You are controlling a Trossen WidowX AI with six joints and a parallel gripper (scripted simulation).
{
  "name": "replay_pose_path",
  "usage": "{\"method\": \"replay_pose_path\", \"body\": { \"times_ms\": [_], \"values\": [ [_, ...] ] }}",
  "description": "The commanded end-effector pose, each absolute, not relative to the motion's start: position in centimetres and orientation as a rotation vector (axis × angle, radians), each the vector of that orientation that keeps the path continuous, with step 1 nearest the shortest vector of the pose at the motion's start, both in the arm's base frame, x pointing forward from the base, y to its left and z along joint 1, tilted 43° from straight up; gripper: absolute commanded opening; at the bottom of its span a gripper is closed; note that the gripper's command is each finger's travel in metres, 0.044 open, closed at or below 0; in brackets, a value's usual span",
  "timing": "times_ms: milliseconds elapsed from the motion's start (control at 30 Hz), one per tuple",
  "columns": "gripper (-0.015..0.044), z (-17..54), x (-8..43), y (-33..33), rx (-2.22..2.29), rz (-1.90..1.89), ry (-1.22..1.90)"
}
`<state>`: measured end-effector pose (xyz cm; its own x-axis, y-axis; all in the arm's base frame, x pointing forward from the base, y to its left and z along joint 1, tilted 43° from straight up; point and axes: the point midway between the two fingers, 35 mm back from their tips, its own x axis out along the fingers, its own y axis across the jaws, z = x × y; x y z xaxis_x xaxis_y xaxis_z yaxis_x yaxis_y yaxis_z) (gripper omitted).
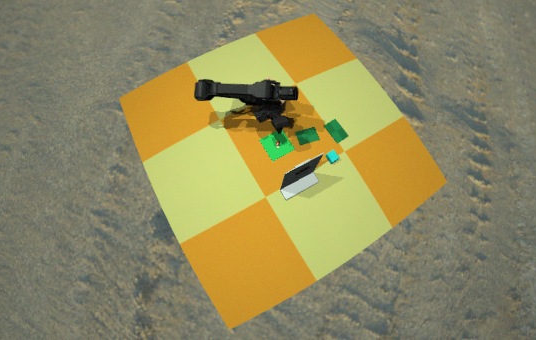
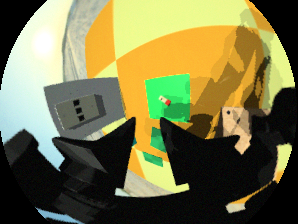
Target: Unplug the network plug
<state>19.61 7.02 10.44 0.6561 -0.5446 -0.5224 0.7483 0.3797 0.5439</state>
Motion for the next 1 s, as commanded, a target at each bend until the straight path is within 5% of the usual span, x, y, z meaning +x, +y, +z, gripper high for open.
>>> {"method": "replay_pose_path", "body": {
  "times_ms": [0, 967],
  "values": [
    [0.0156, 10.7, 19.5, 7.4, 0.838, -0.840, 0.276],
    [0.0156, 16.1, 18.9, 12.2, 0.833, -0.782, 0.322]
  ]
}}
